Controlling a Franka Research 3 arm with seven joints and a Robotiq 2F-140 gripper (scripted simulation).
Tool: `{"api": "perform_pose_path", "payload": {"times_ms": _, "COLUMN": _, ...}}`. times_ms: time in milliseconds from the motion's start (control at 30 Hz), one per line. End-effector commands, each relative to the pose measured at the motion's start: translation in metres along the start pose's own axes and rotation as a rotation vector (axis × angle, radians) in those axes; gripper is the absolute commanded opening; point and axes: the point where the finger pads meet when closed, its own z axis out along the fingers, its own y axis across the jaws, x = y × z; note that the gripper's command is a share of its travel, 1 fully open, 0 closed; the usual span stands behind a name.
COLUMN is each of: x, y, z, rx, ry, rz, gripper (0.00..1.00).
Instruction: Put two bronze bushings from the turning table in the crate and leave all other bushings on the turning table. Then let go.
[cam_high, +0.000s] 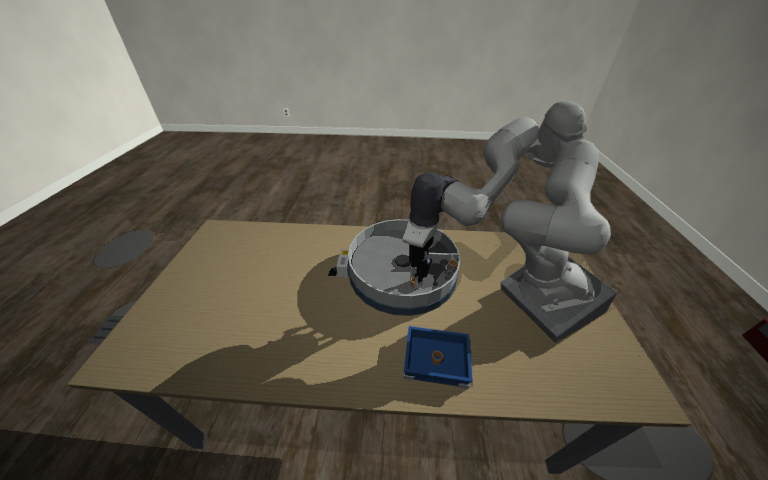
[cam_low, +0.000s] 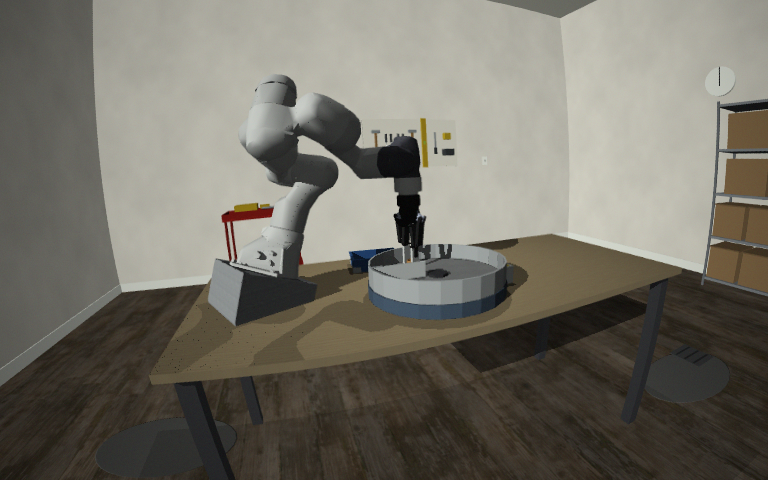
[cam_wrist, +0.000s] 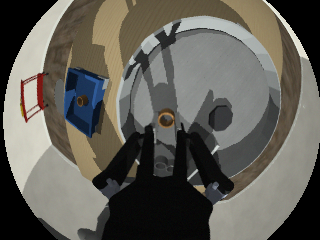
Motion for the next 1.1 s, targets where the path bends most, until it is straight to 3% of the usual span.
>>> {"api": "perform_pose_path", "payload": {"times_ms": 0, "x": 0.0, "y": -0.001, "z": 0.001, "rx": 0.0, "ry": 0.001, "rz": 0.004, "gripper": 0.0}}
{"api": "perform_pose_path", "payload": {"times_ms": 400, "x": 0.0, "y": -0.001, "z": -0.006, "rx": 0.0, "ry": 0.001, "rz": 0.004, "gripper": 0.0}}
{"api": "perform_pose_path", "payload": {"times_ms": 667, "x": 0.0, "y": -0.001, "z": -0.027, "rx": 0.0, "ry": 0.001, "rz": 0.004, "gripper": 0.0}}
{"api": "perform_pose_path", "payload": {"times_ms": 1067, "x": 0.0, "y": -0.001, "z": -0.076, "rx": 0.0, "ry": 0.001, "rz": 0.004, "gripper": 0.0}}
